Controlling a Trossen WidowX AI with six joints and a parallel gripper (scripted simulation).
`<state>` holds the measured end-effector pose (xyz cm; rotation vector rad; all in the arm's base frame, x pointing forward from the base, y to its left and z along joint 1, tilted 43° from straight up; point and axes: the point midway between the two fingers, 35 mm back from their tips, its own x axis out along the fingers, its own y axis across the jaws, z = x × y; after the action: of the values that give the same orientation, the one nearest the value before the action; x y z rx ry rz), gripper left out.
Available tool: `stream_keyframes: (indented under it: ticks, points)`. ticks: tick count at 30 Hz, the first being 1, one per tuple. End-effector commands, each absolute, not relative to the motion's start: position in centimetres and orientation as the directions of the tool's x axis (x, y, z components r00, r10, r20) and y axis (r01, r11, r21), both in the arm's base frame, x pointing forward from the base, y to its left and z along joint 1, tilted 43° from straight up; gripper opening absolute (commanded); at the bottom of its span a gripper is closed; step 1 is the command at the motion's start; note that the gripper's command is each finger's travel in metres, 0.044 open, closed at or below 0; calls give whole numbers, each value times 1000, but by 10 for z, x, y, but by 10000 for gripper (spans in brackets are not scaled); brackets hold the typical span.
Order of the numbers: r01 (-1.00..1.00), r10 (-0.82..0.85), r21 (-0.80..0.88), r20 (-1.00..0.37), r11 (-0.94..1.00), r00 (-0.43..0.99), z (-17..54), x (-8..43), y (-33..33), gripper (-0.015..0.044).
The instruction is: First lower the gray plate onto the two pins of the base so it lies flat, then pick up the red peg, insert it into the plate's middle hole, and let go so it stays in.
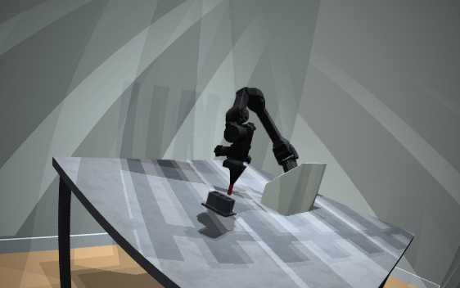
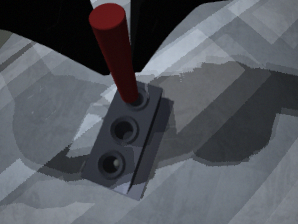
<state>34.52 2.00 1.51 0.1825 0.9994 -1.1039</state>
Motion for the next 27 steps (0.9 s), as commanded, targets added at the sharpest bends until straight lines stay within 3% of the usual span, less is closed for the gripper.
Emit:
stream_keyframes:
  ticks: [1,27]
  points:
    - [807,-666,-340,-741,483,87,25,352,10,0]
    - [805,-671,-346,-736,481,85,31,355,3,0]
